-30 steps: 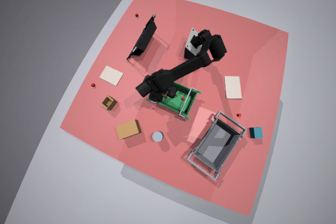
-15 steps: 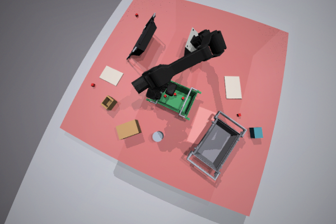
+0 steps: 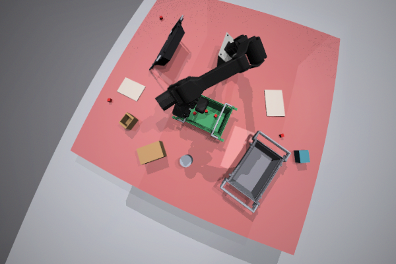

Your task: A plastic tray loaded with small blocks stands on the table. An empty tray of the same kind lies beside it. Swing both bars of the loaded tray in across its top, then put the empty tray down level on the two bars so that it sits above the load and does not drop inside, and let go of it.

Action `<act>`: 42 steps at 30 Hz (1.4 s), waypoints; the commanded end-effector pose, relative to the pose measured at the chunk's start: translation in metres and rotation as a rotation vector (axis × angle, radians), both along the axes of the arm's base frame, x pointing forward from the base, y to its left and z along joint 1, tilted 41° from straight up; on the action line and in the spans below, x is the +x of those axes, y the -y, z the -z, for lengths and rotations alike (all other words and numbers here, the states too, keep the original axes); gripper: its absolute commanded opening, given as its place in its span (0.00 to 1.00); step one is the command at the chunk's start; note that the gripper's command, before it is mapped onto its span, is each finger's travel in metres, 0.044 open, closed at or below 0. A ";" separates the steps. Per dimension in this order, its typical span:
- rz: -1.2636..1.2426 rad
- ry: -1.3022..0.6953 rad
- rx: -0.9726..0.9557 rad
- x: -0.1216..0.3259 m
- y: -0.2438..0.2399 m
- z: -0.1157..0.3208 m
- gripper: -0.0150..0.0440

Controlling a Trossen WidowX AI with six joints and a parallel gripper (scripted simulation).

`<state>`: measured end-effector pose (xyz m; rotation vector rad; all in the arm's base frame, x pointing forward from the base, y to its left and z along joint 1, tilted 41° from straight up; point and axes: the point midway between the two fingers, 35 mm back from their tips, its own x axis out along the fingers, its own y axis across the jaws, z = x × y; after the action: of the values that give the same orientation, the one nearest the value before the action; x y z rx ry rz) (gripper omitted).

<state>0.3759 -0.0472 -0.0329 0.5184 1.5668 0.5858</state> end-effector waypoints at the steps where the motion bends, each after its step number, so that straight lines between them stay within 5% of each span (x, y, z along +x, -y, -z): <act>1: 0.002 0.000 0.000 0.000 0.000 0.000 0.40; 6: 0.002 0.000 0.000 0.000 0.000 0.000 0.25; 16: 0.002 0.000 -0.001 0.001 0.004 -0.004 0.25; 25: 0.000 -0.001 -0.003 0.007 0.058 -0.069 0.25; 26: -0.003 -0.009 0.001 0.006 0.040 -0.043 0.25; 42: -0.017 0.014 -0.070 -0.138 0.247 0.031 0.25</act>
<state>0.2778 -0.2621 -0.0494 0.4537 1.5688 0.5360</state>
